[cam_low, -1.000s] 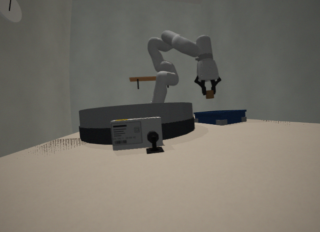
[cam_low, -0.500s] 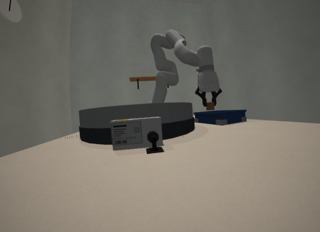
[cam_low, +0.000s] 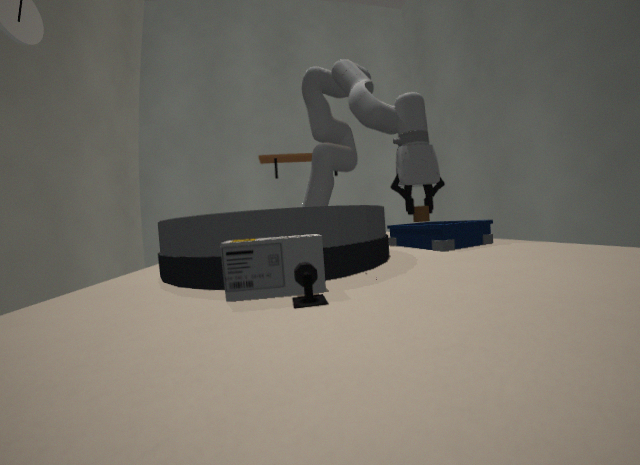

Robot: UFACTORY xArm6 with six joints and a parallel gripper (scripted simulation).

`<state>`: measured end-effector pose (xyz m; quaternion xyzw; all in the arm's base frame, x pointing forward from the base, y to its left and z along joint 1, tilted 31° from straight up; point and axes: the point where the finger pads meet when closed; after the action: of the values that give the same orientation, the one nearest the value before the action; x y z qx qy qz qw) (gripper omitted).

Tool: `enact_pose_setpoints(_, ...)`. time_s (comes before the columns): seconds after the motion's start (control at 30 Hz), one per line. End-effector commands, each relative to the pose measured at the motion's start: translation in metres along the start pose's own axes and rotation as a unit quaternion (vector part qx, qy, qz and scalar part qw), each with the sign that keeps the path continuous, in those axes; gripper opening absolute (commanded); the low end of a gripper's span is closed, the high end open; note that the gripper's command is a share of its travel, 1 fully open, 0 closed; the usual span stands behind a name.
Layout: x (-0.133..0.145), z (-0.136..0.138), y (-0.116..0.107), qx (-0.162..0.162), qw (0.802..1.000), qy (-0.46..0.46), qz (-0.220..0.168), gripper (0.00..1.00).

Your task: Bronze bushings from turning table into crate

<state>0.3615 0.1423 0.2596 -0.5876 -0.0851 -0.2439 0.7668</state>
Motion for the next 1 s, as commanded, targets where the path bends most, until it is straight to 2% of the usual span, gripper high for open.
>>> enact_pose_setpoints(0.0, 0.001, 0.001, -0.001, 0.001, 1.000, 0.000, -0.001, 0.00)
enact_pose_setpoints(0.97, 0.001, 0.001, 0.037, 0.001, 1.000, 0.000, -0.001, 0.00)
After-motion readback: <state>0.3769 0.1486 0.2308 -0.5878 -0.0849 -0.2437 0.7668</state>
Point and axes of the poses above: the point where the finger pads meet when closed, its own y axis out along the fingers, its own z axis across the jaws, x = y × z, and after that the axes turned 6 degrees about -y, right-handed
